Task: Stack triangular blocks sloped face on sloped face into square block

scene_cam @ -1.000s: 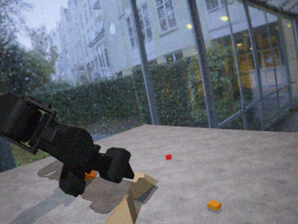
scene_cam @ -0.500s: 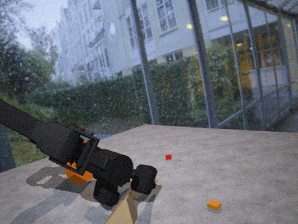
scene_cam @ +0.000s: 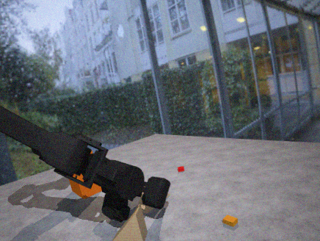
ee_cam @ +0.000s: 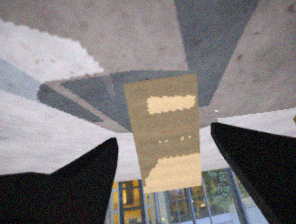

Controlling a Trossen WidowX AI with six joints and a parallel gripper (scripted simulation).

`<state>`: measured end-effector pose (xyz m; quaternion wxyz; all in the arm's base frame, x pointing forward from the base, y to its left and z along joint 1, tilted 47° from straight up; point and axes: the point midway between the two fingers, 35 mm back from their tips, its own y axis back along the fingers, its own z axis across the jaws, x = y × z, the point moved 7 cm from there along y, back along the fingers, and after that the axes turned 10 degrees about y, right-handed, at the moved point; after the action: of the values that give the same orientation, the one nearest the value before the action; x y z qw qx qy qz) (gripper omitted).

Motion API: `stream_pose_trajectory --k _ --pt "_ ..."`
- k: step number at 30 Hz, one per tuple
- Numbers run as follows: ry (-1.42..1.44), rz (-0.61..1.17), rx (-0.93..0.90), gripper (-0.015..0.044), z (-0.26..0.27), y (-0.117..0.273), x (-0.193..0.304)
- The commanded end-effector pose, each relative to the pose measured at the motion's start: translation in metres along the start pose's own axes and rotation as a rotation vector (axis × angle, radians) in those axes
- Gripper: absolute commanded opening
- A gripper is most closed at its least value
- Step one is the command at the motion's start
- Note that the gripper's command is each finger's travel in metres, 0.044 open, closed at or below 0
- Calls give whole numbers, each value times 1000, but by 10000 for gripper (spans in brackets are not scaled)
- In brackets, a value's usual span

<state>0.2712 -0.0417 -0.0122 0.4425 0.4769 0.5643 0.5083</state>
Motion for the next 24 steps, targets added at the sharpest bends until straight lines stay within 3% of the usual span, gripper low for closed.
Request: stream_pose_trajectory --k 1,5,12,16,24 --pt "0 0 -1 256 0 0 0" --pt "0 0 -1 151 0 0 0" --pt "0 0 -1 105 0 0 0" --pt "0 0 -1 0 0 1 0" --pt "0 2 -3 0 9 25 23"
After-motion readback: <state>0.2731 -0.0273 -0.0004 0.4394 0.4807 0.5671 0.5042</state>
